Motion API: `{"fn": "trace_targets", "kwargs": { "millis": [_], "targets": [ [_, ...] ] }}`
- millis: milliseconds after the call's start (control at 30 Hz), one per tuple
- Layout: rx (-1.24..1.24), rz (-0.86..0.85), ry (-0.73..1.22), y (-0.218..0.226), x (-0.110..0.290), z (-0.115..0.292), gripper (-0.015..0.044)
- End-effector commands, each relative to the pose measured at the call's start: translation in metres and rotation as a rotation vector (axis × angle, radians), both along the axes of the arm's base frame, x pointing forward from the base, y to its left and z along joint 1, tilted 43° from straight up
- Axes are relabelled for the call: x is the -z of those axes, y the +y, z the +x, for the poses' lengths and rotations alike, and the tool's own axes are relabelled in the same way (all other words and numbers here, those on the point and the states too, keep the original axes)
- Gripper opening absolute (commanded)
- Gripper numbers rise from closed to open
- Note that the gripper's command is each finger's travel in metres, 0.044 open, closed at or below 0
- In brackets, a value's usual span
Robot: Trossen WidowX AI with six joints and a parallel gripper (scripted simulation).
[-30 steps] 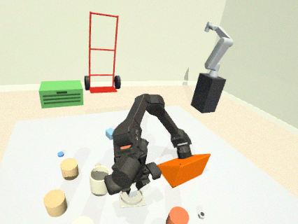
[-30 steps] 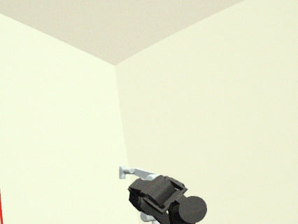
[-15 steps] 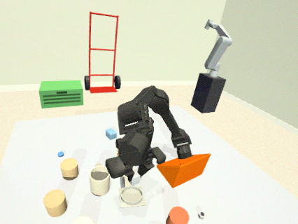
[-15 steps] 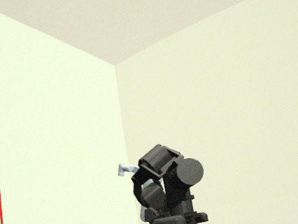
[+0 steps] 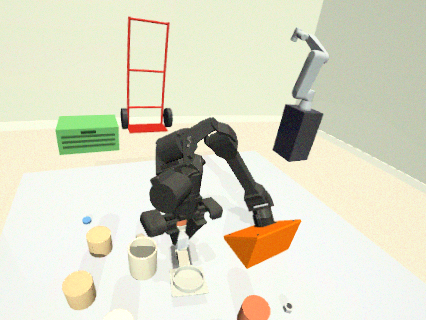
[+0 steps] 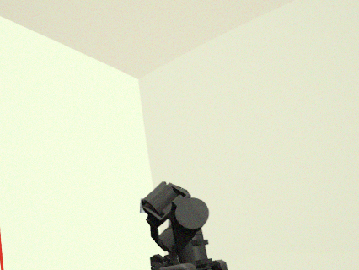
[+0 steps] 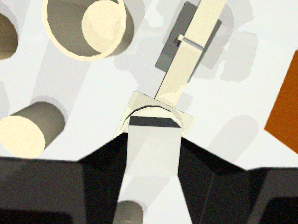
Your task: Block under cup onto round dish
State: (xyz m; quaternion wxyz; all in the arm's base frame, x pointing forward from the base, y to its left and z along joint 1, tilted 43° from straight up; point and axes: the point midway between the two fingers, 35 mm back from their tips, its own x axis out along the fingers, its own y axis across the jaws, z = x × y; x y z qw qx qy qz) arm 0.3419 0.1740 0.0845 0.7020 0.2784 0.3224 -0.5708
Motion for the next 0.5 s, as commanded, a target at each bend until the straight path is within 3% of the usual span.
{"fn": "trace_targets", "kwargs": {
  "millis": [0,467],
  "targets": [
    [-0.016,0.009,0.007,-0.023,-0.017,0.004,0.0000],
    [-0.009,0.024,0.004,-0.108,-0.064,0.003,0.0000]
  ]
}}
